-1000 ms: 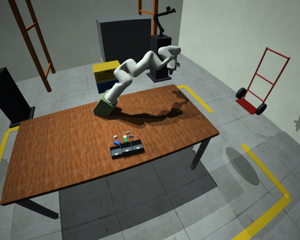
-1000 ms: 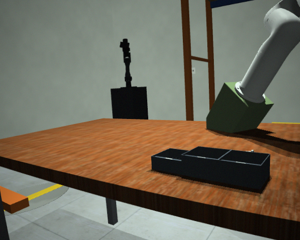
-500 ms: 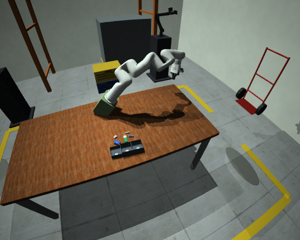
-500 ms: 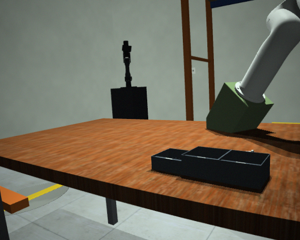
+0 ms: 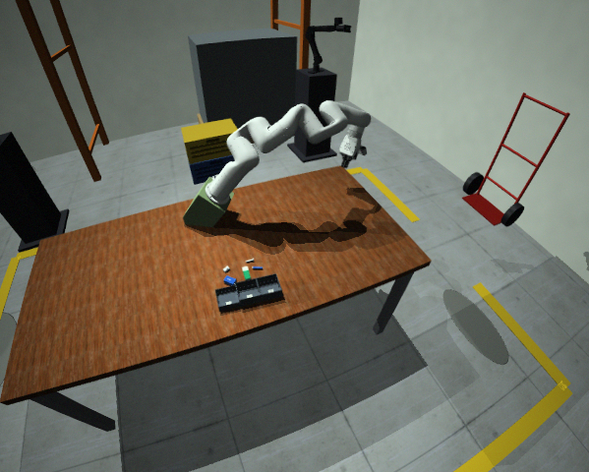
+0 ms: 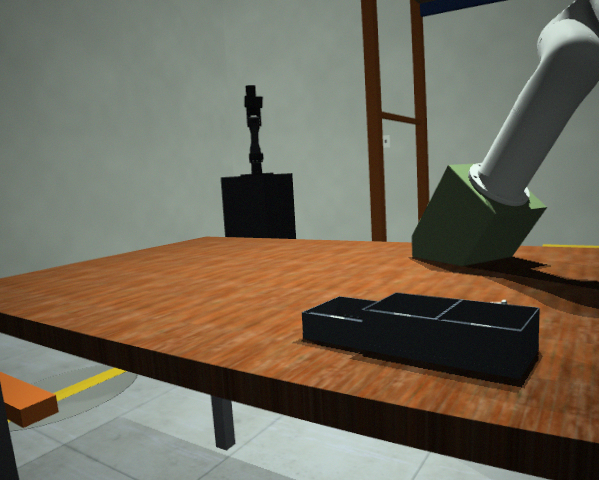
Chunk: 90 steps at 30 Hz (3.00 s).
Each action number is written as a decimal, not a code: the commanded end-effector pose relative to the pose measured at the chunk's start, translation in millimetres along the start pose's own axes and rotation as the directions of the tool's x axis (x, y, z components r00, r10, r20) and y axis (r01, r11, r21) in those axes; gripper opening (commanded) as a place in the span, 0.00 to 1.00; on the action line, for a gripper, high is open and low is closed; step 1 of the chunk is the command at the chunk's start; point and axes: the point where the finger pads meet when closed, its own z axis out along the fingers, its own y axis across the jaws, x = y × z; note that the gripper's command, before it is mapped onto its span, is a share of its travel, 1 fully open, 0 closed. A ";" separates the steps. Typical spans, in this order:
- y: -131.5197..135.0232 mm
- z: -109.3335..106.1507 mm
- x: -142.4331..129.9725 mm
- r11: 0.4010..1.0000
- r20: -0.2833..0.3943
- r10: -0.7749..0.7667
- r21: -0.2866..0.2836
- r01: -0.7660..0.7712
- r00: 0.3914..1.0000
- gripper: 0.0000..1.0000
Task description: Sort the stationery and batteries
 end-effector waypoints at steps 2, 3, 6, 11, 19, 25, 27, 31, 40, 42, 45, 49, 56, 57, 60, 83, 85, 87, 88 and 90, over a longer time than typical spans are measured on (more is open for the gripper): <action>29.0 21.1 -7.4 0.999 0.024 0.032 0.015 -0.033 0.999 0.07; 33.1 24.3 -8.6 0.999 0.024 0.032 0.015 -0.033 0.999 0.07; 39.3 29.3 -11.2 0.997 0.055 0.068 0.029 -0.070 0.996 0.07; 58.0 44.1 -18.7 0.995 0.070 0.086 0.036 -0.088 0.994 0.07; 91.9 71.2 -35.6 0.988 0.116 0.140 0.055 -0.147 0.983 0.07; 106.7 83.3 -44.6 0.980 0.144 0.176 0.066 -0.187 0.974 0.07; 118.2 92.6 -52.3 0.975 0.160 0.196 0.072 -0.209 0.968 0.07; 132.3 104.1 -62.0 0.975 0.160 0.196 0.072 -0.209 0.968 0.07; 171.5 136.7 -96.8 0.935 0.245 0.308 0.100 -0.340 0.919 0.07; 171.5 136.7 -96.8 0.935 0.245 0.308 0.100 -0.340 0.919 0.07; 186.7 149.4 -112.2 0.935 0.245 0.308 0.100 -0.340 0.919 0.07; 197.5 158.9 -125.4 0.907 0.286 0.363 0.110 -0.407 0.887 0.07; 220.8 179.3 -156.3 0.872 0.324 0.418 0.116 -0.475 0.848 0.07; 225.0 183.1 -162.5 0.872 0.324 0.418 0.116 -0.475 0.848 0.07; 229.1 186.8 -168.7 0.872 0.324 0.418 0.116 -0.475 0.848 0.07; 280.9 238.2 -281.7 0.731 0.426 0.575 0.116 -0.672 0.699 0.07; 285.0 243.2 -297.1 0.672 0.454 0.622 0.110 -0.733 0.638 0.07; 289.0 248.2 -312.6 0.672 0.454 0.622 0.110 -0.733 0.638 0.07; 290.6 250.2 -318.8 0.672 0.454 0.622 0.110 -0.733 0.638 0.07; 290.6 250.2 -318.8 0.672 0.454 0.622 0.110 -0.733 0.638 0.07</action>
